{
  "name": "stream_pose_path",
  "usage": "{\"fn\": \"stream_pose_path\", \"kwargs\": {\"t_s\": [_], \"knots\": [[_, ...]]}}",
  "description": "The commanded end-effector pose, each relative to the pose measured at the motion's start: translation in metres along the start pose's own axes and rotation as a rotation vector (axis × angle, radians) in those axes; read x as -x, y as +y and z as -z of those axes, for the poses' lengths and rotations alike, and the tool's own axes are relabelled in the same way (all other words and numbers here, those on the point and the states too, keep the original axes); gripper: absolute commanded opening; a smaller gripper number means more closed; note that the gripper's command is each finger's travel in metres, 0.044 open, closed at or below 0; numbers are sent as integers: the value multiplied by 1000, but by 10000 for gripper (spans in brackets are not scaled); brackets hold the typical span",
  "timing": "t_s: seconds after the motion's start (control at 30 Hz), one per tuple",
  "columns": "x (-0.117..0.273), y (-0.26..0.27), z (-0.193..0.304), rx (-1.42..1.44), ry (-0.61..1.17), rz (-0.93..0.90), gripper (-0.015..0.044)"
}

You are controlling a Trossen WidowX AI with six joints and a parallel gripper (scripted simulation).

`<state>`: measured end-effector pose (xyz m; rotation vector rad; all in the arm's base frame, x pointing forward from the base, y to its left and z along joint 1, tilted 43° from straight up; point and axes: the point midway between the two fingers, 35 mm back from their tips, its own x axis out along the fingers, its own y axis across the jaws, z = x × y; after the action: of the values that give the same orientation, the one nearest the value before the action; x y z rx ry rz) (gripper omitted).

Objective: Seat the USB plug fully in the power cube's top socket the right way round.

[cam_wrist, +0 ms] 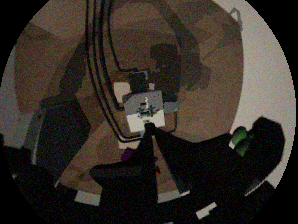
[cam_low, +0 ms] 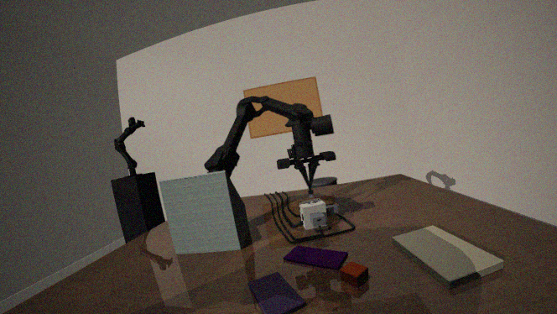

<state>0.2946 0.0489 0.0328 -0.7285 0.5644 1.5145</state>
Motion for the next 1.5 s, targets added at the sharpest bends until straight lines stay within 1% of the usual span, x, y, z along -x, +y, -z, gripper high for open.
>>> {"fn": "stream_pose_path", "kwargs": {"t_s": [0.0, 1.47], "knots": [[0, 0, 0, 17, 1, 0, 0], [-4, 0, -3, 18, -26, 0, 0]]}}
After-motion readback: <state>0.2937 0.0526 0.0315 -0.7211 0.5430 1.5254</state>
